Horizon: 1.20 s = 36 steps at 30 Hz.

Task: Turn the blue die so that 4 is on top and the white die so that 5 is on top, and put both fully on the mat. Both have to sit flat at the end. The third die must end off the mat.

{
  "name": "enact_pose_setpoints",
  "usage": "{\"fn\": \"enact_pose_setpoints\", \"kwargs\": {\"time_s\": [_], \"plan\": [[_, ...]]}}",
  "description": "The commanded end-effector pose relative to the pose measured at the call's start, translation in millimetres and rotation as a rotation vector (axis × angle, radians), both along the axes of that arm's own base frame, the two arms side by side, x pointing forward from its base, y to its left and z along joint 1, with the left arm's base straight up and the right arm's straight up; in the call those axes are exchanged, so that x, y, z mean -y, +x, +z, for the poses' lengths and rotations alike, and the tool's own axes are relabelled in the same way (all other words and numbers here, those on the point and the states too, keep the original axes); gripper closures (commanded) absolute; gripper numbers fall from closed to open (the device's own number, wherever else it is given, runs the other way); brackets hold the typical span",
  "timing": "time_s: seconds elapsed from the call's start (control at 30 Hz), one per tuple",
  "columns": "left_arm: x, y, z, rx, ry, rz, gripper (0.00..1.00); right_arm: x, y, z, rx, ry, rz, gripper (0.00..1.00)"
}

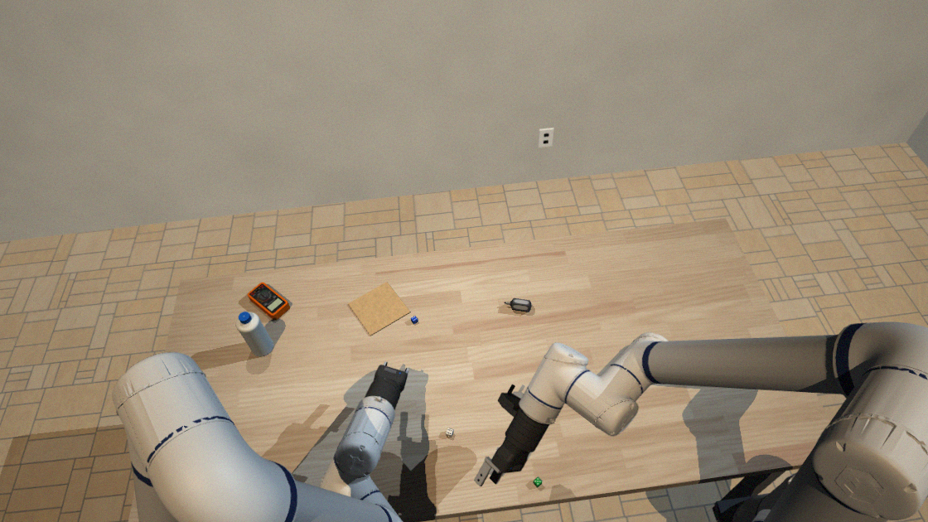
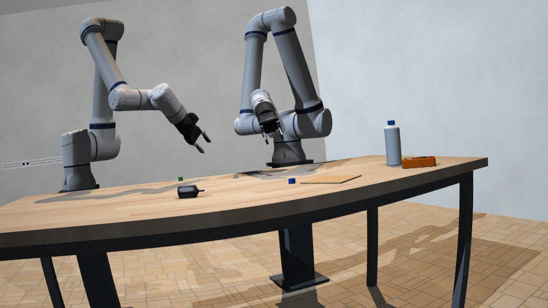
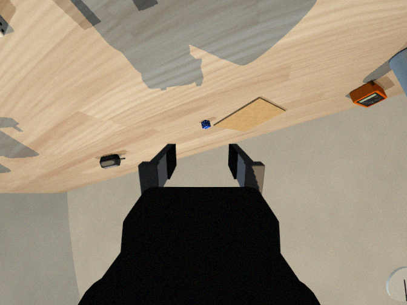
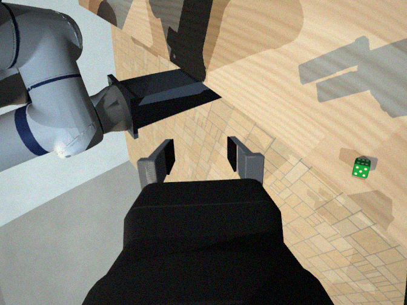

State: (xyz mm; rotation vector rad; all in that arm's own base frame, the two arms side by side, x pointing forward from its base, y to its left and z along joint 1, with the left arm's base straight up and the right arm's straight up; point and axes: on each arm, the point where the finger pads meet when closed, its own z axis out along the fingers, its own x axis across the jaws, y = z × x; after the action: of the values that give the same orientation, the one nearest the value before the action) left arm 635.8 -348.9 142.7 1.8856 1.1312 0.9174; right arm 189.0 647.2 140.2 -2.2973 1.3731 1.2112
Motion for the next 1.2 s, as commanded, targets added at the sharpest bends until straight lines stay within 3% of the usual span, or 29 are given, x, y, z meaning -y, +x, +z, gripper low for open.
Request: {"fn": "enact_pose_setpoints", "kwargs": {"time_s": [0.0,1.17], "plan": [[0.2,0.2,0.6,0.001,-0.001,0.0,0.0,-0.4,0.4,0.8,0.001,0.001,0.0,0.0],[0.2,0.2,0.6,0.001,-0.001,0.0,0.0,5.3,16.5,-0.3,-0.007,-0.017,-0.037,0.0]]}}
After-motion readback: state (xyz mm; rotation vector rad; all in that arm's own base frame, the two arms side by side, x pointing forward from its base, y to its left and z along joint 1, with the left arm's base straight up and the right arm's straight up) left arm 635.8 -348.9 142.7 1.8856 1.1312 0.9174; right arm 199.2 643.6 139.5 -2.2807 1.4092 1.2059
